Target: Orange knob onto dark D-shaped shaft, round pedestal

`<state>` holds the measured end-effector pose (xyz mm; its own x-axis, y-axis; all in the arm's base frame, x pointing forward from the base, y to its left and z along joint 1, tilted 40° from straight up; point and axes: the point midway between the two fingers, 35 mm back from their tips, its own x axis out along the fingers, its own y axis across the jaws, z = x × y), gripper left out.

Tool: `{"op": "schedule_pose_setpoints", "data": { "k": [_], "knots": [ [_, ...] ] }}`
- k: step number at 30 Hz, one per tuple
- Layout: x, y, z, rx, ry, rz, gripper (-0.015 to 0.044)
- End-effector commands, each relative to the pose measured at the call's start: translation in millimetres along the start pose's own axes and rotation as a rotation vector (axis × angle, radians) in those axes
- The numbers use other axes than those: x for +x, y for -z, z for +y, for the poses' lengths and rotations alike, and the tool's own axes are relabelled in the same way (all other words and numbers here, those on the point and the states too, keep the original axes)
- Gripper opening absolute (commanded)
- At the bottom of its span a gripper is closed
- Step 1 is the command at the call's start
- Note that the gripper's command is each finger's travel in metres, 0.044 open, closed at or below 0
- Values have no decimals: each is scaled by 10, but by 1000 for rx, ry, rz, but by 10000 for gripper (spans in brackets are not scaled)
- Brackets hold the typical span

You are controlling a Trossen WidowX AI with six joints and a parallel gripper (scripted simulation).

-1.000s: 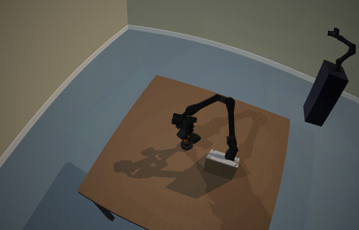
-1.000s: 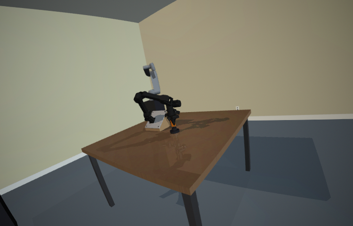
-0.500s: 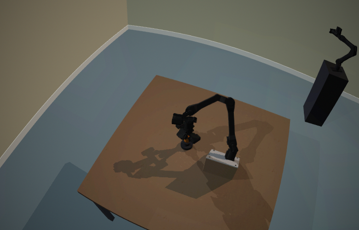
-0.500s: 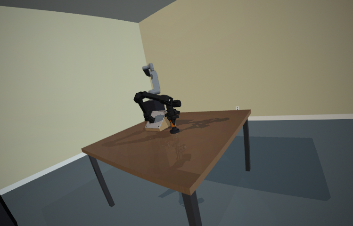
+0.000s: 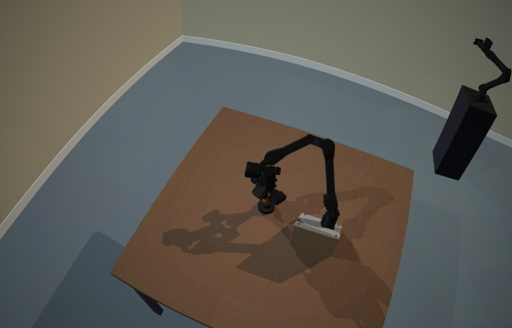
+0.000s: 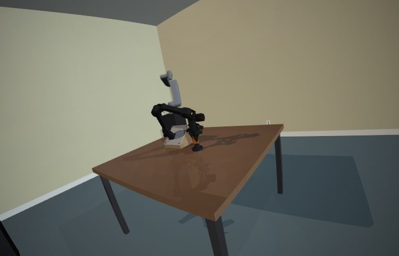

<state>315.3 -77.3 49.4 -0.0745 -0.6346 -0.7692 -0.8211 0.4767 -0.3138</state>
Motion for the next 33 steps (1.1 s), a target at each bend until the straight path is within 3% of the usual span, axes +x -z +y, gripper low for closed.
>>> {"op": "schedule_pose_setpoints", "data": {
  "k": [1, 33],
  "knots": [
    [-61, -3, -3, 4, 4, 0, 0],
    [9, 7, 0, -48, 4, 1, 0]
  ]
}}
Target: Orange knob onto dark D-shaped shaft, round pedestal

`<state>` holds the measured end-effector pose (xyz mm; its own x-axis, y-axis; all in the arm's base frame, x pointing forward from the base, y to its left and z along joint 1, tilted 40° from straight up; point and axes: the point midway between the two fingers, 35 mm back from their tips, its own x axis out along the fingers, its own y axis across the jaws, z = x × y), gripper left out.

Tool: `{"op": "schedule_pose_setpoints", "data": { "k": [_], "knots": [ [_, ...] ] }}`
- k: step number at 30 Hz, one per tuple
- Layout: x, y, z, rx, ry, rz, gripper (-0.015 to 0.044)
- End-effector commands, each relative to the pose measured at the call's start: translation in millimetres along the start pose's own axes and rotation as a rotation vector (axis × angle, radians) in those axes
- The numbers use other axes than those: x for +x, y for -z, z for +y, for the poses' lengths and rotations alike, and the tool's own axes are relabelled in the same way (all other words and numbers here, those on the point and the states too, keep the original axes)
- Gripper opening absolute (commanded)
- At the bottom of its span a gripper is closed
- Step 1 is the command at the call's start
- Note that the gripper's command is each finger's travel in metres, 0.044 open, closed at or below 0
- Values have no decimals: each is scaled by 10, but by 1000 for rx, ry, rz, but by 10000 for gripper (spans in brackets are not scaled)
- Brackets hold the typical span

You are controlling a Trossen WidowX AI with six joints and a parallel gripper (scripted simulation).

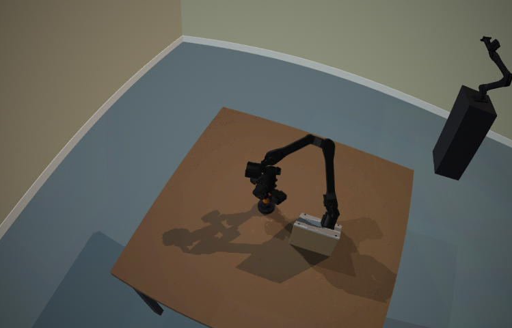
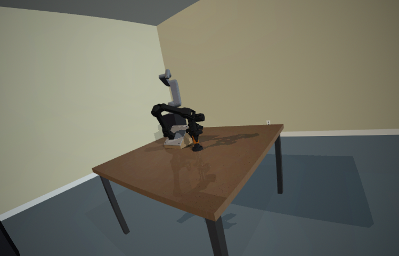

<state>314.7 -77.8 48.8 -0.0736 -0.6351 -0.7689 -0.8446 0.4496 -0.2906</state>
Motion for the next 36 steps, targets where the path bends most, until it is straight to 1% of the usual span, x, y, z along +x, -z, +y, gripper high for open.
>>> {"op": "schedule_pose_setpoints", "data": {
  "k": [1, 11, 16, 31, 36],
  "knots": [
    [3, 3, -4, -5, 3, 1, 0],
    [14, -1, -13, 0, 3, 1, 0],
    [49, -4, -14, -39, 3, 1, 0],
    [164, 0, -7, 56, 3, 1, 0],
    [147, -1, -4, 34, 0, -1, 0]
  ]
}}
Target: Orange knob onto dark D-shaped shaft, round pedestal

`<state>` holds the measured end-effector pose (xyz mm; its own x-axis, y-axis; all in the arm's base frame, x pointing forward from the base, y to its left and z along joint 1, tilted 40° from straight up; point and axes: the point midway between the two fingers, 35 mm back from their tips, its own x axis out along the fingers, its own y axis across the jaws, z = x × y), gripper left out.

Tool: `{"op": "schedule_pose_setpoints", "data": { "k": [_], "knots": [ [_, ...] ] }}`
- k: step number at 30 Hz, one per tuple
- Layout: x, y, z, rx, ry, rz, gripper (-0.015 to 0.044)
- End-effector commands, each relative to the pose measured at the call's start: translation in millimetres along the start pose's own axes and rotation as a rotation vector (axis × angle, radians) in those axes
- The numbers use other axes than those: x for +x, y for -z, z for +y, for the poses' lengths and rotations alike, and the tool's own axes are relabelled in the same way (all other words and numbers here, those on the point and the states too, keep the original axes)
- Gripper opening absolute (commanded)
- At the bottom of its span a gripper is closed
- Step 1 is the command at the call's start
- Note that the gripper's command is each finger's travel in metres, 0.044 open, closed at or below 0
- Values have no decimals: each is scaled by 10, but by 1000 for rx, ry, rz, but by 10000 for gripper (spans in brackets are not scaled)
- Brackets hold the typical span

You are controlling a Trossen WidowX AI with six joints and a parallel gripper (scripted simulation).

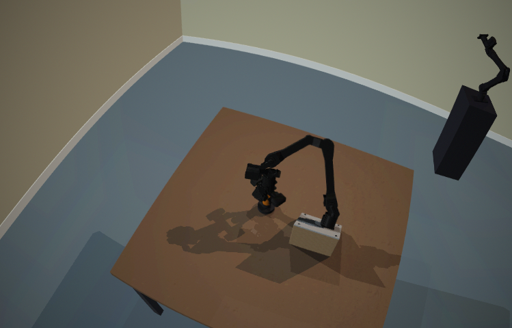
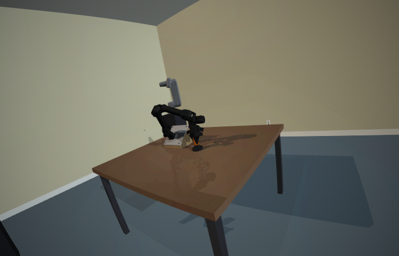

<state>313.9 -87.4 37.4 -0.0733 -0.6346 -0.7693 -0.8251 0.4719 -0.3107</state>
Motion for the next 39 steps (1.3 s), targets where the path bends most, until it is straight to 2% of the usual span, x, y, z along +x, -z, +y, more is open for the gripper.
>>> {"op": "schedule_pose_setpoints", "data": {
  "k": [1, 3, 20, 30, 36, 39],
  "knots": [
    [-3, -1, -1, -2, 0, 0, 0],
    [-3, -1, -1, -2, 0, 0, 0],
    [-3, -1, -1, -2, 0, 0, 440],
    [-29, -5, -4, -1, 1, -1, 440],
    [-856, -21, -7, 0, -2, -5, 440],
    [-959, -7, 4, -1, -3, -3, 440]
  ]
}}
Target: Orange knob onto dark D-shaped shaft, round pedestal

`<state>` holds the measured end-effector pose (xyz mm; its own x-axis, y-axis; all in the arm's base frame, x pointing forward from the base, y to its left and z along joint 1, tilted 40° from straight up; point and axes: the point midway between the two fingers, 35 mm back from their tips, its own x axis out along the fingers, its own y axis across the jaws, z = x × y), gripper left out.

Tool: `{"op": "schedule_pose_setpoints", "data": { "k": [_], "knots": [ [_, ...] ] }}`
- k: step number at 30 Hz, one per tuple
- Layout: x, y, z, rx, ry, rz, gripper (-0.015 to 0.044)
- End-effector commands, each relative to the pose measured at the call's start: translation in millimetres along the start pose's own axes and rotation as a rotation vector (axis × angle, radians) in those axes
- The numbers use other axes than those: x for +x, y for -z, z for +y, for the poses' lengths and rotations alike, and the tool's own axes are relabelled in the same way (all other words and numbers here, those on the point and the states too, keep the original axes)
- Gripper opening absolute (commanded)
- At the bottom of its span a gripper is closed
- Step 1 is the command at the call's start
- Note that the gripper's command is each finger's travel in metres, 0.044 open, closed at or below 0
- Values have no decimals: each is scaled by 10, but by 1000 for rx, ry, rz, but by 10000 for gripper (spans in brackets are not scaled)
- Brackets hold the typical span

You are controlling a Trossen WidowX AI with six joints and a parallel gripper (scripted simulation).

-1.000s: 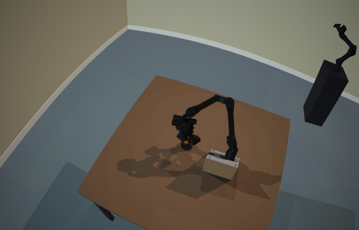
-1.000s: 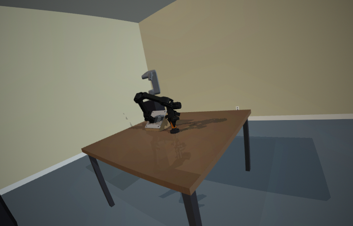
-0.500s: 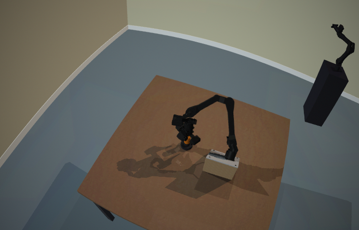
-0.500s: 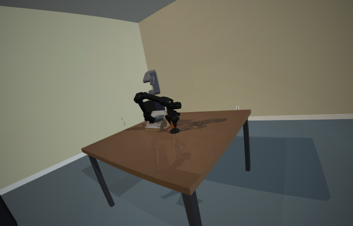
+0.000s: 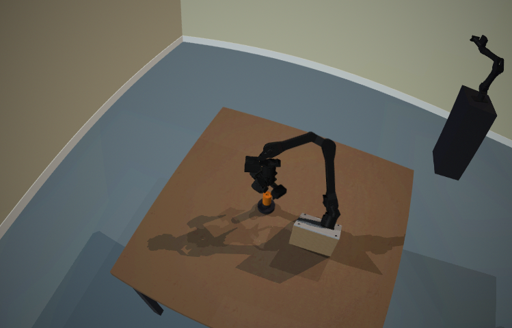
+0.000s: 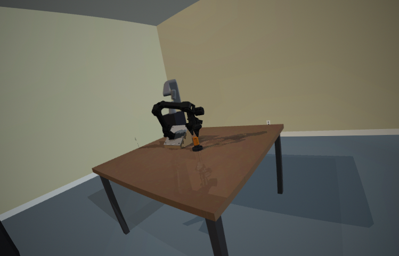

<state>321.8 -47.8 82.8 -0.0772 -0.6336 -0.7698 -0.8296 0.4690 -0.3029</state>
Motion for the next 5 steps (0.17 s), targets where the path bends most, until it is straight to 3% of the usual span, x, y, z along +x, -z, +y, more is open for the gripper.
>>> {"op": "schedule_pose_setpoints", "data": {
  "k": [1, 5],
  "knots": [
    [-352, 10, 12, 8, 1, -4, 440],
    [-352, 0, 4, 8, 1, -4, 440]
  ]
}}
